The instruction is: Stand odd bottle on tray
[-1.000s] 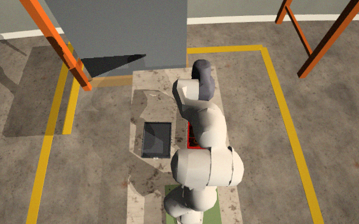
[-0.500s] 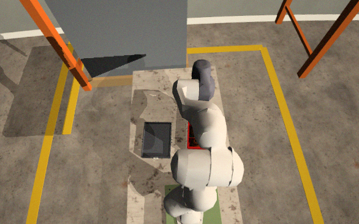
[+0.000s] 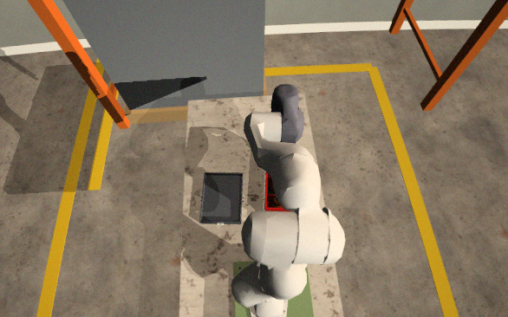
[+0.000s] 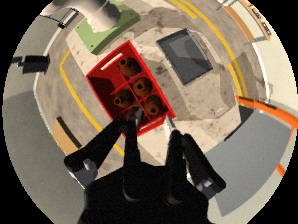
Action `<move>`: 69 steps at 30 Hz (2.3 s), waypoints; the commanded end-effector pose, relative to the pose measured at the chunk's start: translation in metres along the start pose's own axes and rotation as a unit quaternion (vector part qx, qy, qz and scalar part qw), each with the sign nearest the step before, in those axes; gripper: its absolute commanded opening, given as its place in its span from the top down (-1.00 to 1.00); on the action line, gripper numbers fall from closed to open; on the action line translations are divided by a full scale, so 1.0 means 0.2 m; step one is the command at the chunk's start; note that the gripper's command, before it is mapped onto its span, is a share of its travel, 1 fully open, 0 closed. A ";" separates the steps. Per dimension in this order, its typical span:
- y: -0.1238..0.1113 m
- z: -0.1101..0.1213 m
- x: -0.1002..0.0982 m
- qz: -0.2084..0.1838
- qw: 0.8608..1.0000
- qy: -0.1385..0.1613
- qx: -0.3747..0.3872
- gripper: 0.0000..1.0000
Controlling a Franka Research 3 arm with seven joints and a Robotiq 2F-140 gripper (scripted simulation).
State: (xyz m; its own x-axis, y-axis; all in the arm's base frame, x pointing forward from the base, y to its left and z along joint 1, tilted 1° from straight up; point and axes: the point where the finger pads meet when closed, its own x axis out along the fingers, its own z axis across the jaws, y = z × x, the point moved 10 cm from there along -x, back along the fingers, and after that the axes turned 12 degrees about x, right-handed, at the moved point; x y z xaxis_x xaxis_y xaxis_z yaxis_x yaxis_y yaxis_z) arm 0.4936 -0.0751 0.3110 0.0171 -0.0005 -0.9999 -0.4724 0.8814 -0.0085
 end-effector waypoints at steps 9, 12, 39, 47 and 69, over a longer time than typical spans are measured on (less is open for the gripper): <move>0.00 0.00 0.00 -0.001 1.000 -0.001 0.003 0.12; 0.00 0.00 0.00 -0.001 1.000 -0.001 0.003 0.12; 0.00 0.00 0.14 -0.001 1.000 -0.001 0.003 0.12; -0.01 0.00 0.17 -0.001 1.000 -0.001 0.003 0.12; -0.01 0.00 0.22 -0.001 1.000 -0.001 0.003 0.12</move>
State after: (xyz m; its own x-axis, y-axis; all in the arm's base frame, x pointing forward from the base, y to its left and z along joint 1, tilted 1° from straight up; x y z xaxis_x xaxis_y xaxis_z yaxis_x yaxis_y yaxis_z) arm 0.4946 -0.0763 0.2687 0.0185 -0.0032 -0.9998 -0.4620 0.8868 -0.0114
